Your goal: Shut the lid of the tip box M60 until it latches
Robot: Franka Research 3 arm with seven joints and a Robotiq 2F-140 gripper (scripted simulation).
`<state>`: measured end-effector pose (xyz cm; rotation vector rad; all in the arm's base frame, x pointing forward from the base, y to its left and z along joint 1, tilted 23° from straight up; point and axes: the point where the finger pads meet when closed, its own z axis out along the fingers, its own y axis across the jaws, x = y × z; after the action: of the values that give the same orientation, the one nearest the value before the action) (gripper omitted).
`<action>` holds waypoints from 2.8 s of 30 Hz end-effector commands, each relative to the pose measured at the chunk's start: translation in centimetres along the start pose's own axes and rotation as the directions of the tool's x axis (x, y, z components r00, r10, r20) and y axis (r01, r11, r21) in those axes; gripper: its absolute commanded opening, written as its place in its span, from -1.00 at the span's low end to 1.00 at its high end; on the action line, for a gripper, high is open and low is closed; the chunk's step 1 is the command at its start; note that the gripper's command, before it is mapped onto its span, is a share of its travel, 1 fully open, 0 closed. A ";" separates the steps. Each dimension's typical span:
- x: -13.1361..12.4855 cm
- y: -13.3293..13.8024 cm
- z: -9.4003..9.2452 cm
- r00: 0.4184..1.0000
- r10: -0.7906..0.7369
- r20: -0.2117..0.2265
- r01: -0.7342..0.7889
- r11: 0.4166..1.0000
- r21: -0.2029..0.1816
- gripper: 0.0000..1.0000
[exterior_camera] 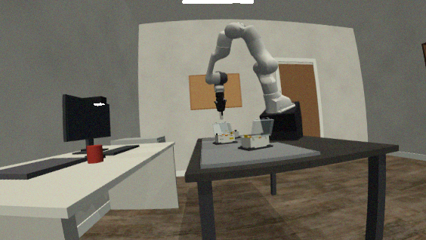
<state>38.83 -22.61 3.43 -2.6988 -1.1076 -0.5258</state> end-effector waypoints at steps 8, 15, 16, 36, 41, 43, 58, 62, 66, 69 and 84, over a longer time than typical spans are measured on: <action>0.0 0.2 -0.1 1.000 -0.005 0.002 0.005 1.000 -0.005 -1.00; 0.0 0.2 -0.1 1.000 -0.005 0.002 0.005 1.000 -0.005 -1.00; 0.0 0.2 -0.1 1.000 -0.005 0.002 0.005 1.000 -0.005 -1.00; 0.0 0.2 -0.1 1.000 -0.005 0.002 0.005 1.000 -0.005 -1.00; 0.0 0.2 -0.1 1.000 -0.005 0.002 0.005 1.000 -0.005 -1.00; 0.0 0.2 -0.1 1.000 -0.005 0.002 0.005 1.000 -0.005 -1.00; 0.0 0.2 -0.1 1.000 -0.005 0.002 0.005 1.000 -0.005 -1.00; 0.0 0.2 0.4 1.000 -0.005 0.002 0.005 1.000 -0.005 -1.00; 0.0 0.2 0.9 1.000 -0.005 0.002 0.005 1.000 -0.005 -1.00; 0.0 0.2 1.3 1.000 -0.005 0.002 0.005 1.000 -0.005 -1.00; 0.0 0.3 3.4 1.000 -0.005 0.002 0.005 1.000 -0.005 -1.00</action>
<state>39.59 -21.56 0.29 -2.7031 -1.0842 -0.5159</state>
